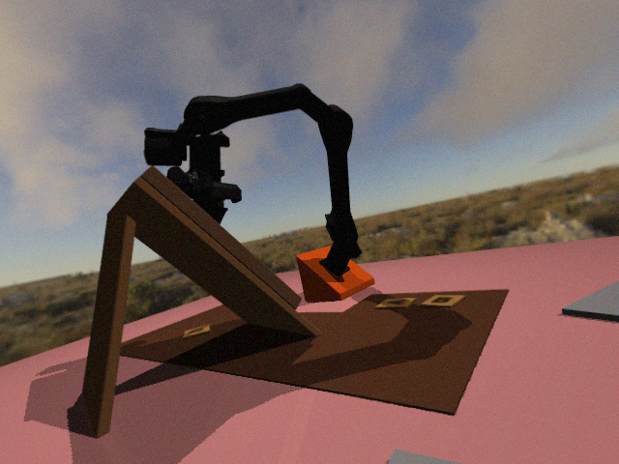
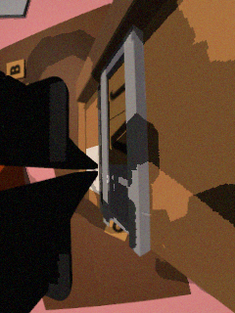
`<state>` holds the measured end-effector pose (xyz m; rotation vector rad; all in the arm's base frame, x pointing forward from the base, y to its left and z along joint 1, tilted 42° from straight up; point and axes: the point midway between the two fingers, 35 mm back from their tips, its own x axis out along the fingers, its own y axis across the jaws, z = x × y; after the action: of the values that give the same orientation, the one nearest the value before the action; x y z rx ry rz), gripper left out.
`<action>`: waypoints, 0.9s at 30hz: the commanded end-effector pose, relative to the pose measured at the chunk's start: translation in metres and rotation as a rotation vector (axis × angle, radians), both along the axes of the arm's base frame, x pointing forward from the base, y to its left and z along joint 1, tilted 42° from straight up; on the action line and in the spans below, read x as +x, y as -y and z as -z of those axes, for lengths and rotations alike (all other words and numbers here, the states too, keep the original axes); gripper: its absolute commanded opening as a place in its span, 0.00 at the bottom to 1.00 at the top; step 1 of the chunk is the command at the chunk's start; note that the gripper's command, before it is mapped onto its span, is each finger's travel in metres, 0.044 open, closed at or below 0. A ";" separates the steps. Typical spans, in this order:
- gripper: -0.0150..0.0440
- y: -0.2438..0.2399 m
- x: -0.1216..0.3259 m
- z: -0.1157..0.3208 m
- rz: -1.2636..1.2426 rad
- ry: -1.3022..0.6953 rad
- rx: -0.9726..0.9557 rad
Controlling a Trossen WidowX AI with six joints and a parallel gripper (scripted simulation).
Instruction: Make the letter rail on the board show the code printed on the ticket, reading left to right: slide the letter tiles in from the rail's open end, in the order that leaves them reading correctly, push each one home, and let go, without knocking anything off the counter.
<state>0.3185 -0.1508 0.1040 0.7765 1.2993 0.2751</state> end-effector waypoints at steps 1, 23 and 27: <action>0.39 0.005 -0.007 -0.013 0.047 0.043 -0.009; 1.00 0.008 -0.094 -0.114 0.449 0.486 -0.160; 1.00 0.008 -0.094 -0.114 0.449 0.486 -0.160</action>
<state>0.2260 -0.1606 0.2173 0.7797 0.6695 -0.0060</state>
